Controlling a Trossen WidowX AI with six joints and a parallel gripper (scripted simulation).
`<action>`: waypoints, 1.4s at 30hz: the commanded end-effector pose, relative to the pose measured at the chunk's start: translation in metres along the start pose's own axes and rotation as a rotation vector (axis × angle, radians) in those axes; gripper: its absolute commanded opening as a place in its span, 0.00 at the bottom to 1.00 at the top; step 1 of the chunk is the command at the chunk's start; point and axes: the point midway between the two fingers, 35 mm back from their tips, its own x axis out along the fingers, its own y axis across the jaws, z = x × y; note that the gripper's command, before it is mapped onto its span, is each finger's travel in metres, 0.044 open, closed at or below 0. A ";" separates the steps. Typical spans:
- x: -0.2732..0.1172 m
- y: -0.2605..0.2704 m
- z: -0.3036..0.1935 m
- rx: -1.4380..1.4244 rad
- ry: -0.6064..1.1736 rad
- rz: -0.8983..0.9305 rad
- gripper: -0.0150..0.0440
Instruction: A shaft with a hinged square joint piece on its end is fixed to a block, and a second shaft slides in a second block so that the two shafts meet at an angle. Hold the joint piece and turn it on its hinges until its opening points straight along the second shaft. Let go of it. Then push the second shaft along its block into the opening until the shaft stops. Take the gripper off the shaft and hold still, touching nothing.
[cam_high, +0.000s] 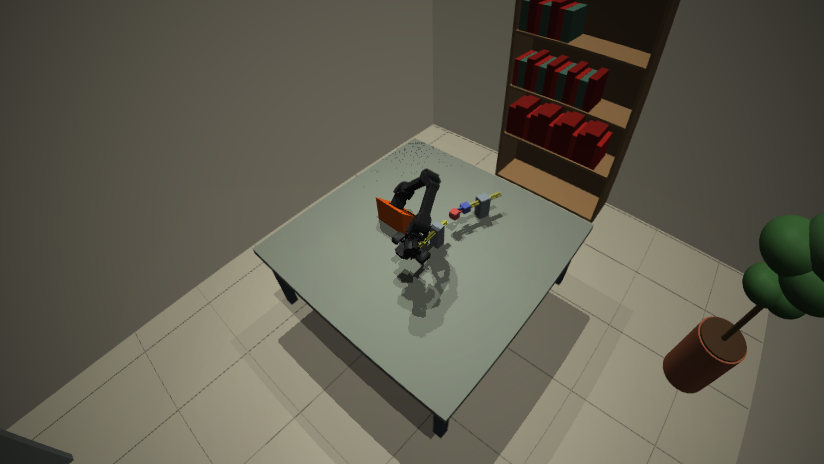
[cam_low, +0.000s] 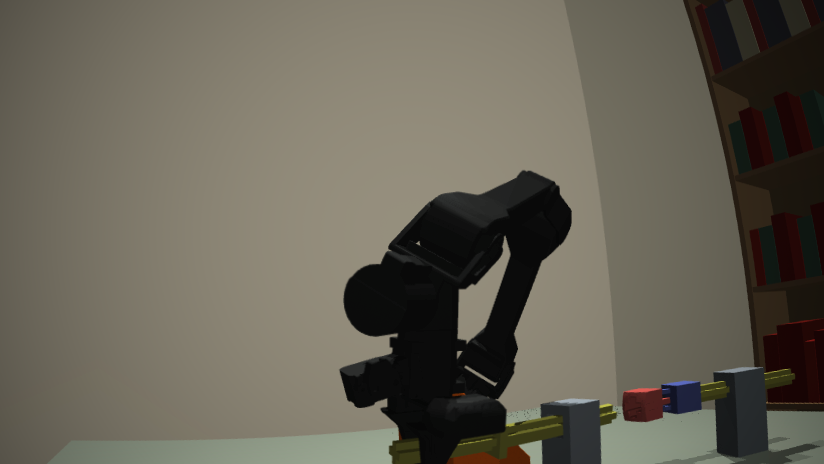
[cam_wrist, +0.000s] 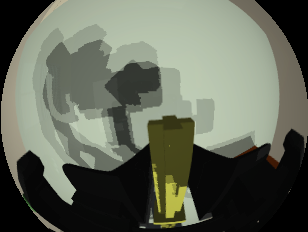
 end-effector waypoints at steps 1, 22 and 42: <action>0.000 0.000 0.000 0.000 0.000 0.000 0.37; 0.000 0.000 0.000 0.000 0.000 0.000 0.37; 0.000 0.000 0.000 0.000 0.000 0.000 0.30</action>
